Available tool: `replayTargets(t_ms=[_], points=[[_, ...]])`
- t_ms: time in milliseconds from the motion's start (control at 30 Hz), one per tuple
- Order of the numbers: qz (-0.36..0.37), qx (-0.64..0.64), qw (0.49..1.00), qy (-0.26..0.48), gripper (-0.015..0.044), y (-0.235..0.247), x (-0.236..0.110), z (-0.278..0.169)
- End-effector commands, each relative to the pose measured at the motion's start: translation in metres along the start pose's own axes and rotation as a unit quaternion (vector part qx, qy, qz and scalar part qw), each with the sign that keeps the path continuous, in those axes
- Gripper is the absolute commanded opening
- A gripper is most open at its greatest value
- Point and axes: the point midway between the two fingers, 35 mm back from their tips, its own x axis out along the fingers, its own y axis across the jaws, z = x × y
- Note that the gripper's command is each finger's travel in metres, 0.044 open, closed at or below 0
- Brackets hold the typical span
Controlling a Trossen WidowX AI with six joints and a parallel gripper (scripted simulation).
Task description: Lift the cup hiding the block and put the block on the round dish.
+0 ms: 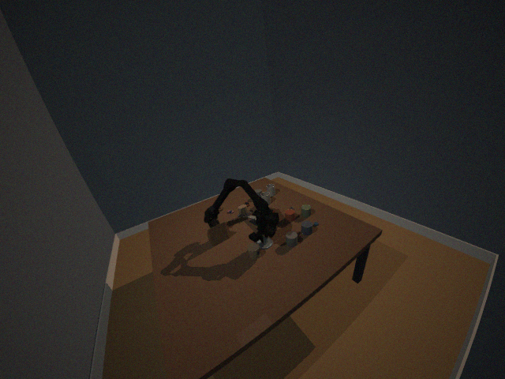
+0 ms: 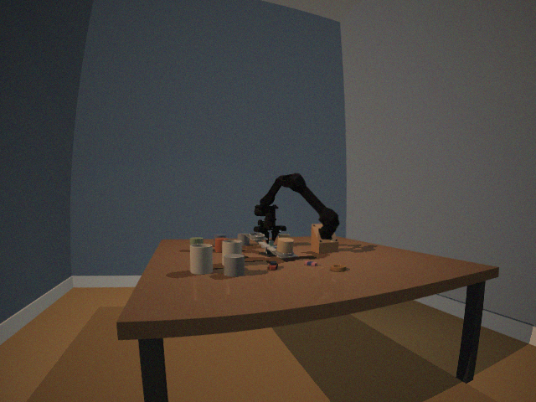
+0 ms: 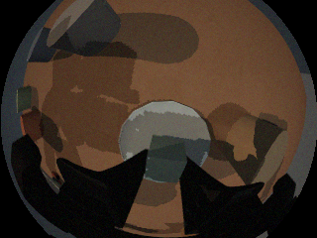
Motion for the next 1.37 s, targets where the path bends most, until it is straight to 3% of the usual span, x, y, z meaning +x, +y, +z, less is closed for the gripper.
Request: replayTargets(t_ms=[0,500,567,667,867,1000,1333], points=[[0.002,0.003,1.000,0.002,0.0000,0.000,0.006,-0.001],[0.000,0.000,1.000,0.000,0.0394,0.000,0.001,0.000],[0.000,0.001,1.000,0.000,0.0440,0.000,-0.011,0.001],[0.002,0.003,1.000,0.001,0.0440,-0.001,-0.053,0.000],[0.002,0.003,1.000,0.001,0.0440,-0.001,-0.059,0.000],[0.006,0.006,1.000,0.000,0.0440,-0.003,-0.100,-0.001],[0.006,0.006,1.000,0.000,0.0440,-0.003,-0.103,-0.001]])
